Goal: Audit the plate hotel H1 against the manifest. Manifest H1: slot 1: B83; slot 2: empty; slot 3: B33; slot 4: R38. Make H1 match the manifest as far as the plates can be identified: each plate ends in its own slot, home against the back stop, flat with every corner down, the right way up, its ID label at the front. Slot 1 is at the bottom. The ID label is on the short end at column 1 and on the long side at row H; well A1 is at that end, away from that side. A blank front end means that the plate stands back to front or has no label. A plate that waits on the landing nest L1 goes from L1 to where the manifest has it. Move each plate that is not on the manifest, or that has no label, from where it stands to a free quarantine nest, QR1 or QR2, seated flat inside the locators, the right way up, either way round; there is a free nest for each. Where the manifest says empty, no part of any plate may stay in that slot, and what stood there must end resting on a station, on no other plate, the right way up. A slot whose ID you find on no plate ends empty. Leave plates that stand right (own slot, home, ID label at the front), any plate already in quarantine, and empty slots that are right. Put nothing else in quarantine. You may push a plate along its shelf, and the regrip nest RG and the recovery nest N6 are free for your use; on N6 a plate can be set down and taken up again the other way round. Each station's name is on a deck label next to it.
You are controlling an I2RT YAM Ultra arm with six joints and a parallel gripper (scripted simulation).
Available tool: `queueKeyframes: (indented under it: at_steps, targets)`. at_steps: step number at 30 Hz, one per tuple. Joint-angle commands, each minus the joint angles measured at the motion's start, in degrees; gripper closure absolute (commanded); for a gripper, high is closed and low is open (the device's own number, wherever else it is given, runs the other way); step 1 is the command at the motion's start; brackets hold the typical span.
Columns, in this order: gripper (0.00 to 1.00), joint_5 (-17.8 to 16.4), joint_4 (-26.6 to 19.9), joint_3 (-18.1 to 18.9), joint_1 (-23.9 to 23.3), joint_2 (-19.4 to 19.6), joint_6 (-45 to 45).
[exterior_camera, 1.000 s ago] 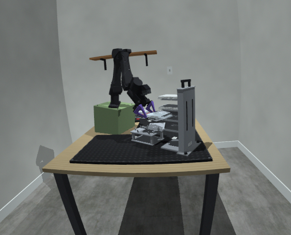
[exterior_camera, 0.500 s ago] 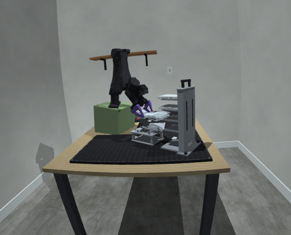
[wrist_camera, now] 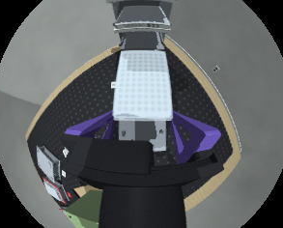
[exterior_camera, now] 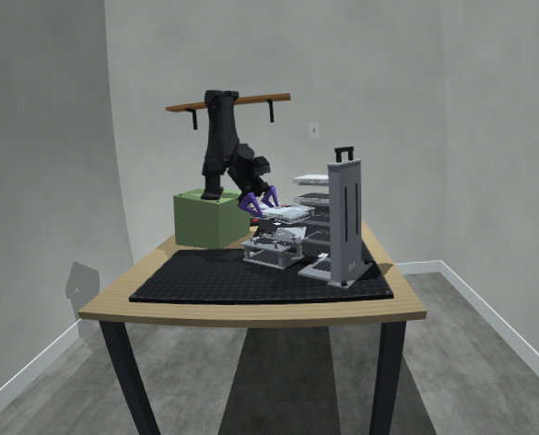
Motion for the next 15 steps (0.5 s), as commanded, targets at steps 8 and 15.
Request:
queueKeyframes:
  at_steps: [8, 15]
  targets:
    - [0.14, -1.6, 1.6, -3.0, -1.6, -3.0, -1.1]
    - [0.14, -2.3, 1.9, -5.0, -2.6, -4.4, -1.8]
